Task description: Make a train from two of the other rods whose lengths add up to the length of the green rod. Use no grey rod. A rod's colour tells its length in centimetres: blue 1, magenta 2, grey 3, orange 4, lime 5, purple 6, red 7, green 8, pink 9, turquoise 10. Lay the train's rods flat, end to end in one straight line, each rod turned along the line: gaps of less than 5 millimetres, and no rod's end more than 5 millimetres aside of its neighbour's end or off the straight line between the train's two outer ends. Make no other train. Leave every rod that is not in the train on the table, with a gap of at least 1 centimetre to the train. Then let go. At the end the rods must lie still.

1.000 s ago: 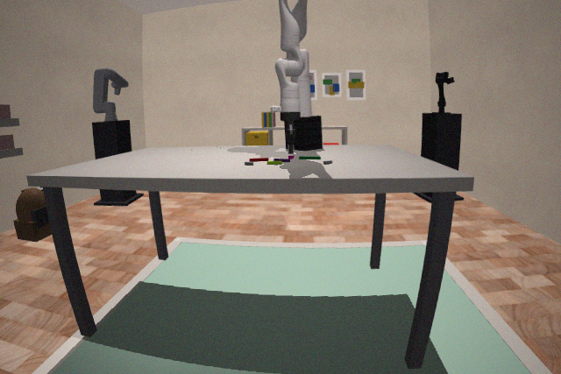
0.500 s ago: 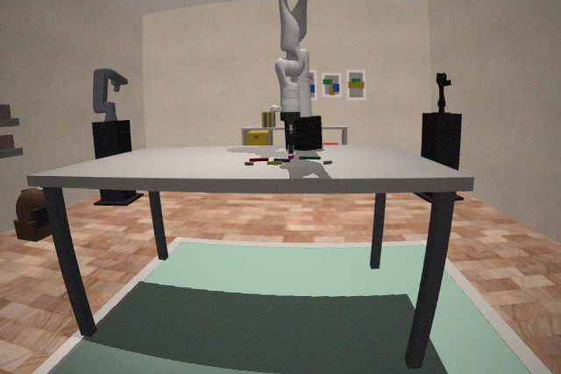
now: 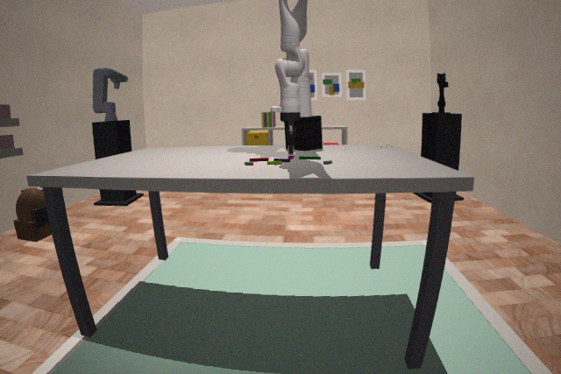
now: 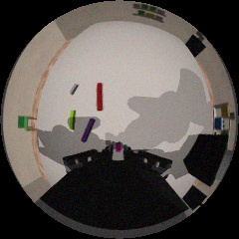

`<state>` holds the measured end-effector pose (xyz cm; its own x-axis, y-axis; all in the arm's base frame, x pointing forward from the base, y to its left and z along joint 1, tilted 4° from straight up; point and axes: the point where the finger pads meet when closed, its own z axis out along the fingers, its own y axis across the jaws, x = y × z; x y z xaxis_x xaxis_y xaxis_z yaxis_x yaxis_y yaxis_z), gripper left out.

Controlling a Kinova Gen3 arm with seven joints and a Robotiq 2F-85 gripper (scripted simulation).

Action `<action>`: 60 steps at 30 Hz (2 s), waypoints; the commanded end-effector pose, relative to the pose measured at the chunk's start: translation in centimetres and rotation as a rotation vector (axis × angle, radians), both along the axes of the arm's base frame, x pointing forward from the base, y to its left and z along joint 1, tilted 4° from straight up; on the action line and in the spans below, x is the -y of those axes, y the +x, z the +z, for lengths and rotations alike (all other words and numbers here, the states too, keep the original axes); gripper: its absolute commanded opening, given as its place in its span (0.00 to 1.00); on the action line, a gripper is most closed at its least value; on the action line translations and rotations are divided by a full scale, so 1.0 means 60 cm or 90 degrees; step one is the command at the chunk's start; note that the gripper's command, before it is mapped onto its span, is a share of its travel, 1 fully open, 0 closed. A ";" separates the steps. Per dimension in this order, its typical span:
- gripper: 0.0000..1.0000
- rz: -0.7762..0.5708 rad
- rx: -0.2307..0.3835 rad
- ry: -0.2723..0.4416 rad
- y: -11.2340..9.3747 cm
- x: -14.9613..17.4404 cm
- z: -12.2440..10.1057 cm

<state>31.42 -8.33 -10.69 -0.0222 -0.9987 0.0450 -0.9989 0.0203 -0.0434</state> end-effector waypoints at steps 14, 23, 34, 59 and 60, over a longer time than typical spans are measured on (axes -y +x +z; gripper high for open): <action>0.24 0.000 0.000 0.000 0.001 0.001 -0.022; 0.24 0.000 0.000 0.000 0.001 0.001 -0.025; 0.24 0.000 0.000 0.000 0.001 0.001 -0.025; 0.05 0.000 0.000 0.000 0.001 0.001 -0.025; 0.05 0.000 0.000 0.000 0.001 0.001 -0.025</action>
<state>31.42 -8.39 -12.20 -0.0219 -0.9987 0.0450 -0.9989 0.0201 -0.0417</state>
